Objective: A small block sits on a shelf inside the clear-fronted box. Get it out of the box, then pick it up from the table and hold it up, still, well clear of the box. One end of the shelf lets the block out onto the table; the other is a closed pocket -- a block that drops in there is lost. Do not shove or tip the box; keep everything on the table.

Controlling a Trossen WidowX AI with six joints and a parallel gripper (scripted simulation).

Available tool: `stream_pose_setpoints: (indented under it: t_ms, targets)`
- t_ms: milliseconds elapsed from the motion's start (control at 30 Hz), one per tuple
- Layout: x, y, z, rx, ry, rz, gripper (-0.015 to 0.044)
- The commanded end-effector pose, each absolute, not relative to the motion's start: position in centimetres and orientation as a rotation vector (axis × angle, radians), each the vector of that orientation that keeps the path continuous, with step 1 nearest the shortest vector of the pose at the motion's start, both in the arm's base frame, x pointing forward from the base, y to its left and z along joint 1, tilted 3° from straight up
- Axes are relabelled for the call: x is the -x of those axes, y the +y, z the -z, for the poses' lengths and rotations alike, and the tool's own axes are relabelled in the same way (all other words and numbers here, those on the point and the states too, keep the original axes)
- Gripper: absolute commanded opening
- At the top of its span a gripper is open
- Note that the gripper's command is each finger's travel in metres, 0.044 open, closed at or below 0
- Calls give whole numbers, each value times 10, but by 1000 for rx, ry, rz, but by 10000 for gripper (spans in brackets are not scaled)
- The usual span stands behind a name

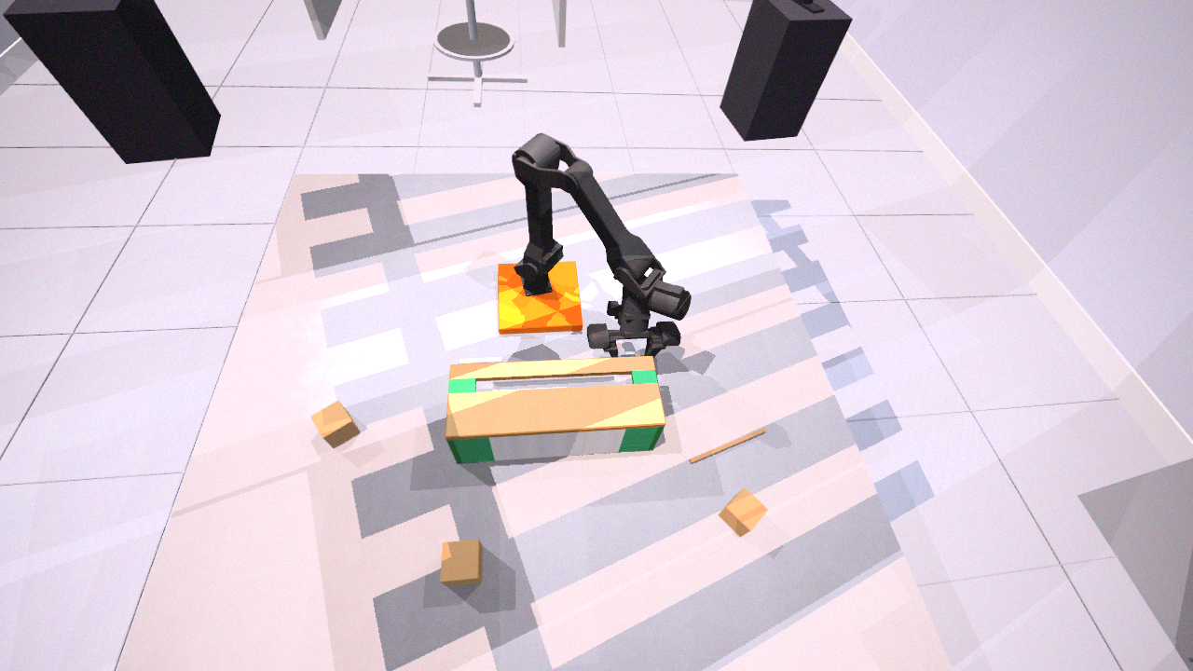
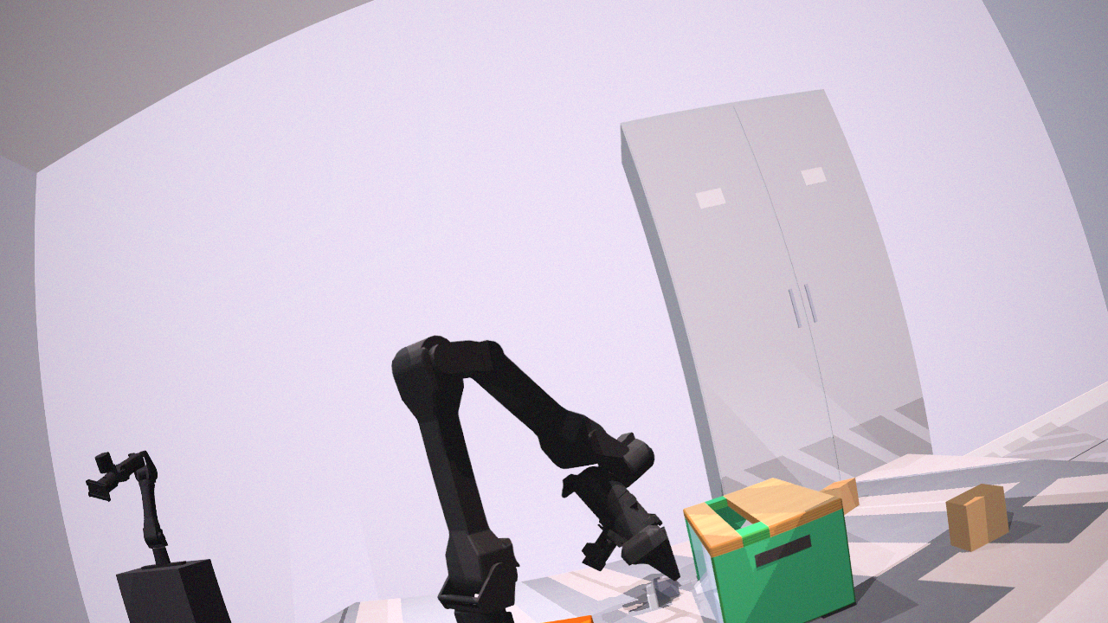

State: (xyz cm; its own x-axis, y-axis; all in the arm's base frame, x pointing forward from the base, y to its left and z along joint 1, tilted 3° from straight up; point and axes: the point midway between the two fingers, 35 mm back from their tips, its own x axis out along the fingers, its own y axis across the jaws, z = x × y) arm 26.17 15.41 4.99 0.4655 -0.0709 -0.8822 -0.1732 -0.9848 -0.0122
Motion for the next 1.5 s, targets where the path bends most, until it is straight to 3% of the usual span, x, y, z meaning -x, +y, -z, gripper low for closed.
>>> stream_pose_setpoints:
  t_ms: [0,300,567,667,733,1467]
  targets:
    - [-260,153,-39,2603,216,-1575,285]
    - [-260,153,-28,2603,217,-1576,285]
    - [-260,153,-28,2603,217,-1576,75]
    - [-260,153,-28,2603,217,-1576,55]
    - [-260,152,-29,2601,221,-1575,3]
    - [-256,148,-102,2625,152,-1592,0]
